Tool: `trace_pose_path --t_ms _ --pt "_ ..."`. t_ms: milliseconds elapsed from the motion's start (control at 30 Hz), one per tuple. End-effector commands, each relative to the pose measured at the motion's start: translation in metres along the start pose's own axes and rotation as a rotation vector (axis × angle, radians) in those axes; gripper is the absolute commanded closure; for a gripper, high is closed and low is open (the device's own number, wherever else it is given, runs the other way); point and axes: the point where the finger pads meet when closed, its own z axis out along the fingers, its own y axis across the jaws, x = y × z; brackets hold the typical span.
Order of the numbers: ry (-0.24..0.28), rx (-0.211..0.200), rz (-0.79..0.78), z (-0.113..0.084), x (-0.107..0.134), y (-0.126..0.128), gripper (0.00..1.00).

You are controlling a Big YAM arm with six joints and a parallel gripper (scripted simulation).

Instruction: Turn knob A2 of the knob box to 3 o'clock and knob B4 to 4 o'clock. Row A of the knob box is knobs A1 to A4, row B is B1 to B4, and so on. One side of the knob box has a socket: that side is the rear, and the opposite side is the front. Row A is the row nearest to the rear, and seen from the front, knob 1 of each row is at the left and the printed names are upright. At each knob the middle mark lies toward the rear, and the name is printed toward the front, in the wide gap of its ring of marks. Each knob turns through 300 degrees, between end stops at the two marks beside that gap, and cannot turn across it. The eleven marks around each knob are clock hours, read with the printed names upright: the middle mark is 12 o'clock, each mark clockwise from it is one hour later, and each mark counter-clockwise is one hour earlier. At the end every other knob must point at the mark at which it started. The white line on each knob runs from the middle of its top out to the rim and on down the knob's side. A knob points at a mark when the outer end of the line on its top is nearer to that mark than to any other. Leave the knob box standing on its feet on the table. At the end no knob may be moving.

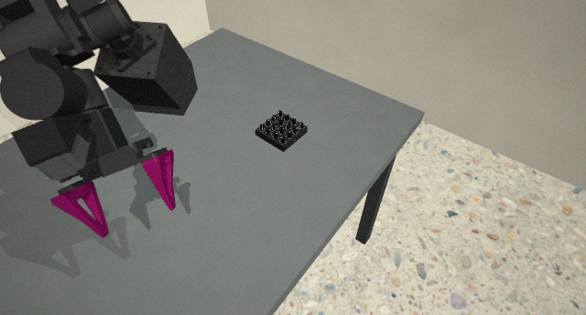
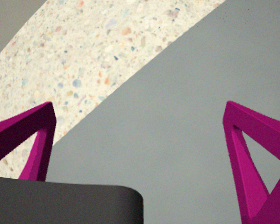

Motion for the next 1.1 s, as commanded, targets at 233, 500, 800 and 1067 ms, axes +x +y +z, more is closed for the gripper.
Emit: trace_pose_path --t_ms 233,500,800,1067 --pt "-0.104 -0.016 -0.011 -0.008 -0.055 0.007 0.00" --pt "-0.152 -0.099 -0.053 -0.019 -0.074 0.047 0.00" --pt "-0.191 -0.104 -0.050 -0.022 -0.085 0.046 0.00" --pt "-0.242 -0.186 -0.087 -0.039 -0.102 0.084 0.00"
